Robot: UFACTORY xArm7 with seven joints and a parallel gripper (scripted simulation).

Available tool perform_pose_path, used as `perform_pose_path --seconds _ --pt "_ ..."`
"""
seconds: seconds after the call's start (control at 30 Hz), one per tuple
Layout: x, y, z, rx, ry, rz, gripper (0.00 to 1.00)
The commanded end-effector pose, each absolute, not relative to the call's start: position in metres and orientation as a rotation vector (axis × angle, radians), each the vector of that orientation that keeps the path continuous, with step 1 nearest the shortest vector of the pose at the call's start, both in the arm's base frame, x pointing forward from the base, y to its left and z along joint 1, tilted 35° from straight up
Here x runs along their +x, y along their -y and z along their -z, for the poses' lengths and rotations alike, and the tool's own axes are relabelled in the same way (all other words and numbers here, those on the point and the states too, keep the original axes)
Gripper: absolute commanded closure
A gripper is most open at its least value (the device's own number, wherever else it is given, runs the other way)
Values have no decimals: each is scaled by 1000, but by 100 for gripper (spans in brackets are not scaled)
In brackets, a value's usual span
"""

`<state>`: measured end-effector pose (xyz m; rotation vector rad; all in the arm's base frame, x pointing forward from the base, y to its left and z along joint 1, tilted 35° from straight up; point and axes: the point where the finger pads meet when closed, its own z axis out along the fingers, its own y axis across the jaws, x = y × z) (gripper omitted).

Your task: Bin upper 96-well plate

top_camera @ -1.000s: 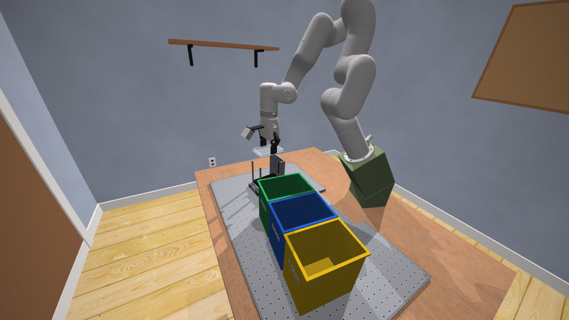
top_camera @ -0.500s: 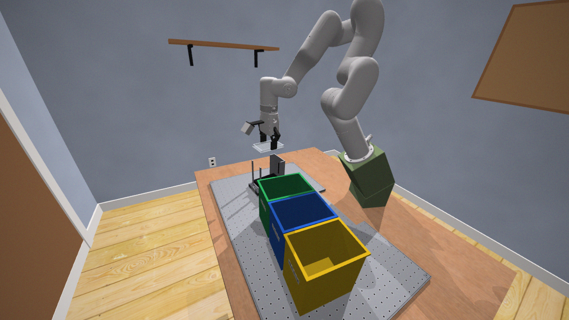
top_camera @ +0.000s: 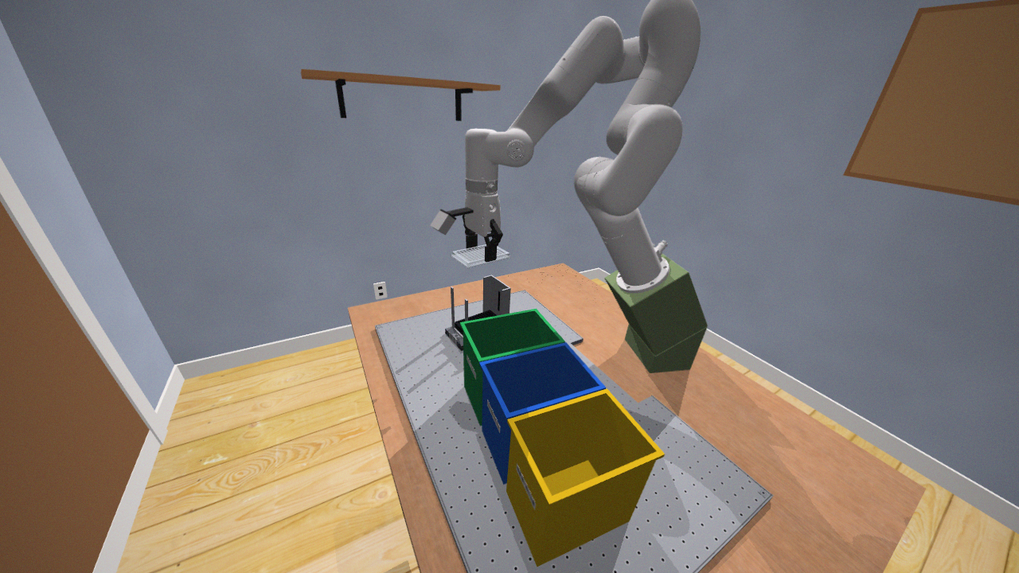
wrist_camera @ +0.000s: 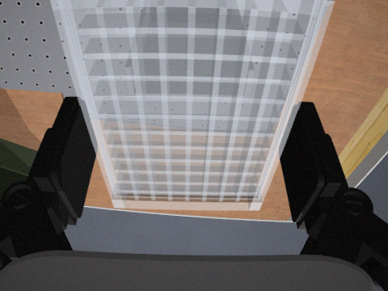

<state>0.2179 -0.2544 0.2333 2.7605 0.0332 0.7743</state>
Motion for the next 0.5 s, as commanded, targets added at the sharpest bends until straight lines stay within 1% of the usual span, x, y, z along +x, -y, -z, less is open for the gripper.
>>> perform_pose_path --seconds 0.0,0.2,0.47 --pt "217 255 -235 2758 -32 -776 100" --pt "217 255 -235 2758 -32 -776 100" --pt "224 236 -232 2791 247 -825 100"
